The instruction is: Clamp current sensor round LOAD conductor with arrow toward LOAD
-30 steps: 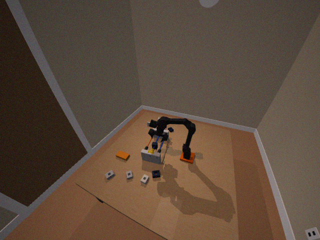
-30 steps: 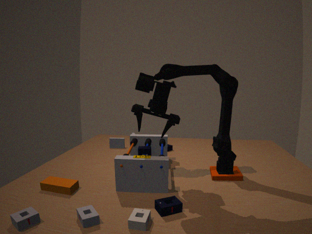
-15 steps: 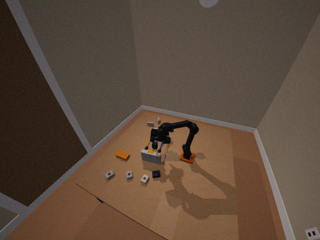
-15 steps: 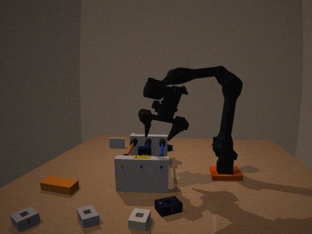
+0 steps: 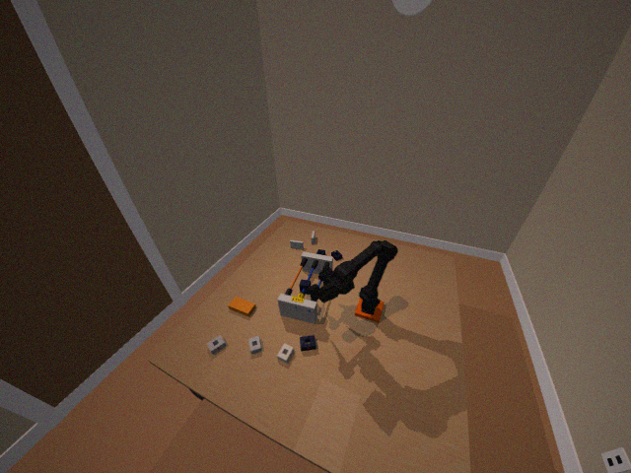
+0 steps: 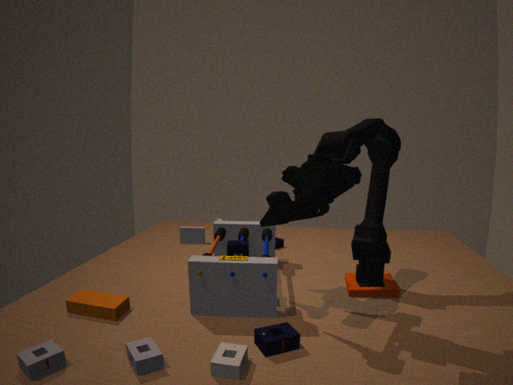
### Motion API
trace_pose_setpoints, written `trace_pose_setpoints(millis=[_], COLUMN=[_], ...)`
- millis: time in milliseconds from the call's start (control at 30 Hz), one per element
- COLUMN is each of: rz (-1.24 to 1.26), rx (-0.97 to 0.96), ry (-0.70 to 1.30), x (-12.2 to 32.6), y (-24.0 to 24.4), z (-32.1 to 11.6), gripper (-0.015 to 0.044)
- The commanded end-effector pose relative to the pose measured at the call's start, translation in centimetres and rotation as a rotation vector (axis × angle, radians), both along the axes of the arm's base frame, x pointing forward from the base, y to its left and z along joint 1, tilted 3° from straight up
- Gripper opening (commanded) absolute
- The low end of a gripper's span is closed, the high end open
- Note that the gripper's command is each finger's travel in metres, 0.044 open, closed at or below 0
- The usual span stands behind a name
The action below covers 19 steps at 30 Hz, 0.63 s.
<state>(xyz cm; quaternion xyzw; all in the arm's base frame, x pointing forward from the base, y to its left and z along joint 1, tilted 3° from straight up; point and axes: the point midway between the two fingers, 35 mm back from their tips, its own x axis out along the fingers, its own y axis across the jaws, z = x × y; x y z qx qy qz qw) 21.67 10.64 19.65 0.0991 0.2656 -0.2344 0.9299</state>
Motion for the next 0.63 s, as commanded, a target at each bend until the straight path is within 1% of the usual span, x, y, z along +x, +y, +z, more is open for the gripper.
trace_pose_setpoints(millis=[0,433,567,600], rz=[-0.002,-0.01,-0.167,-0.066], rx=[0.005,0.012,0.178,0.072], ry=[0.005,0.011,0.124,0.065], x=[0.0,0.1,1.6,0.5], y=[0.0,0.0,-1.0,-0.5], z=[0.0,-0.1,-0.6,-0.4], gripper=[0.044,0.044,0.044,0.044])
